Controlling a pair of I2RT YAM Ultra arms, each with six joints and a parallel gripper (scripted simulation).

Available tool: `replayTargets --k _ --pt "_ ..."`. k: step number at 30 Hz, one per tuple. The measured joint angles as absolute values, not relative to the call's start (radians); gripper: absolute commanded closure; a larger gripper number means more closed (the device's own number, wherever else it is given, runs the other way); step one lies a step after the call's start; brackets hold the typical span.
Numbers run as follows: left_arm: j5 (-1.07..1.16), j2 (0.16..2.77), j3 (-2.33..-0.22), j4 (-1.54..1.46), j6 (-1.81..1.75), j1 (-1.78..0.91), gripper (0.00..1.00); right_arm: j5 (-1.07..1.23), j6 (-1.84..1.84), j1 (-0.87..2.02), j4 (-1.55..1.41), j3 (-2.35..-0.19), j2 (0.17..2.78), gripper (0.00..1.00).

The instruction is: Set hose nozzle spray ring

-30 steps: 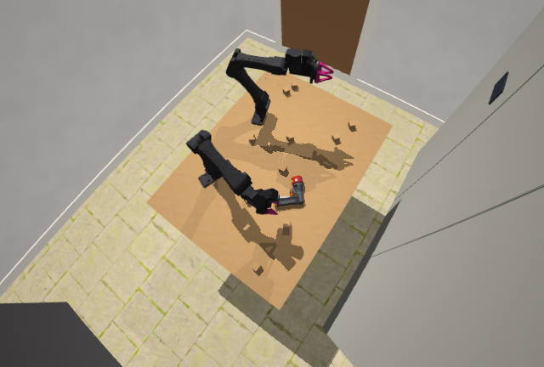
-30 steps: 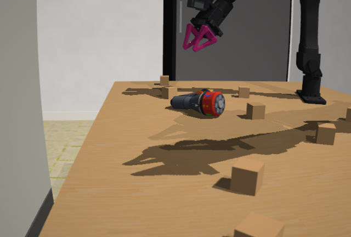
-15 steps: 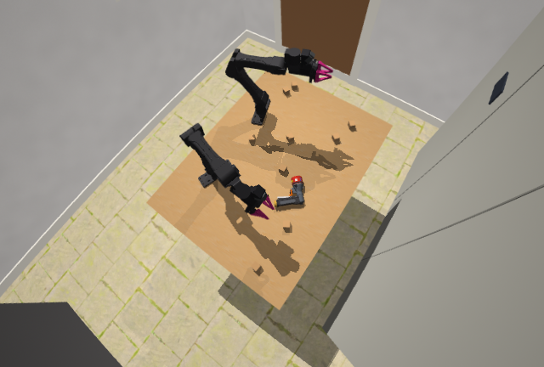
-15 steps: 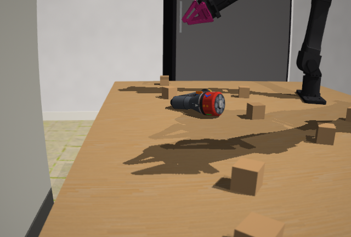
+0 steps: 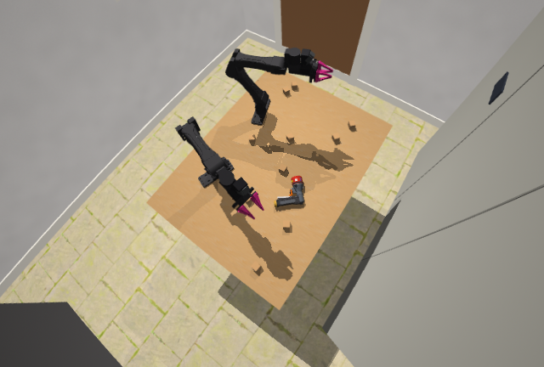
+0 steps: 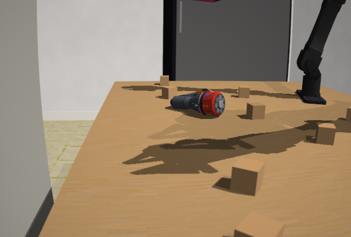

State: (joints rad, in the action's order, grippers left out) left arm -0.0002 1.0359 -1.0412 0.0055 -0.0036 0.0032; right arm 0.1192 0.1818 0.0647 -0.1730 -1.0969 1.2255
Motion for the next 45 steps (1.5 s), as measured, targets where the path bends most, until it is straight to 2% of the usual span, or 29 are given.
replayTargets --k 17,45 --pt "0.000 1.038 -1.041 0.005 -0.004 0.002 0.63 0.007 0.007 0.003 -0.001 -1.045 1.051 0.50" --pt "0.000 1.038 -1.038 0.006 -0.004 0.002 0.63 0.003 0.000 0.001 0.004 -1.044 1.045 0.50"
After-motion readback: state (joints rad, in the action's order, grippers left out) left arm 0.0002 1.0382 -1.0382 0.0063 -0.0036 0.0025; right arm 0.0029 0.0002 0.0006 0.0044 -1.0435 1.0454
